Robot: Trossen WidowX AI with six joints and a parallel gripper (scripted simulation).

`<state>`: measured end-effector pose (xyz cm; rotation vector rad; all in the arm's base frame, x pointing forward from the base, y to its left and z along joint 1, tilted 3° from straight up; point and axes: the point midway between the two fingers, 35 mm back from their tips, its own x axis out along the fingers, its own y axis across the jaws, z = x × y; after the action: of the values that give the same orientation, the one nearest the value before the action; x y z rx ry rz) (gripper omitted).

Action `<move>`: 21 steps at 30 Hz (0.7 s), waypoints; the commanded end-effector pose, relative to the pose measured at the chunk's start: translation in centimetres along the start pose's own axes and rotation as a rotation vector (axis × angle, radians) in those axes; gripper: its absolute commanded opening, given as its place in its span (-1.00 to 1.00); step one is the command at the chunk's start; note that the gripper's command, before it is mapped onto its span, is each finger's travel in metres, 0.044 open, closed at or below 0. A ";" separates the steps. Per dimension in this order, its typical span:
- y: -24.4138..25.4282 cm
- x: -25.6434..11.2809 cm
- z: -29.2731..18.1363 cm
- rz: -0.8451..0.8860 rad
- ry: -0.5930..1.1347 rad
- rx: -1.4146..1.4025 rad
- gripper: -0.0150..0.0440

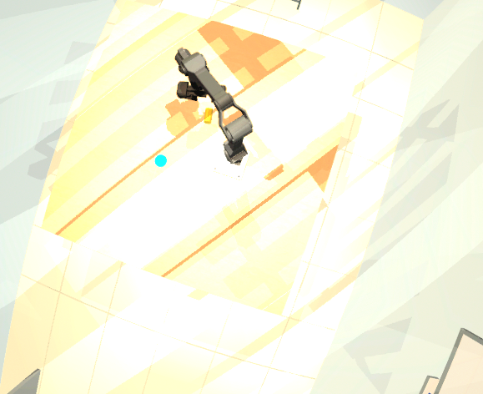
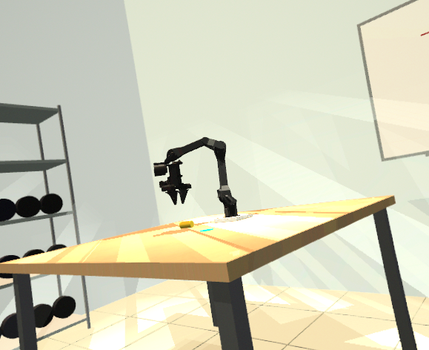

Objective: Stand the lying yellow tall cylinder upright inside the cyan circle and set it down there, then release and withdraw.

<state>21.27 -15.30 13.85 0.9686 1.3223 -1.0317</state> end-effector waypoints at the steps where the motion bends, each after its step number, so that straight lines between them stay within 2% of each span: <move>1: 0.0 3.1 0.3 -0.011 0.006 0.013 0.56; 6: -0.3 9.7 0.0 -0.012 0.006 0.013 0.56; 12: -0.5 10.6 -0.2 -0.012 0.006 0.013 0.56; 19: -0.5 10.6 -0.2 -0.012 0.006 0.013 -0.07; 21: -0.5 10.6 -0.2 -0.012 0.006 0.013 -0.14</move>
<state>20.61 -15.52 3.34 0.9809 1.3301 -1.0478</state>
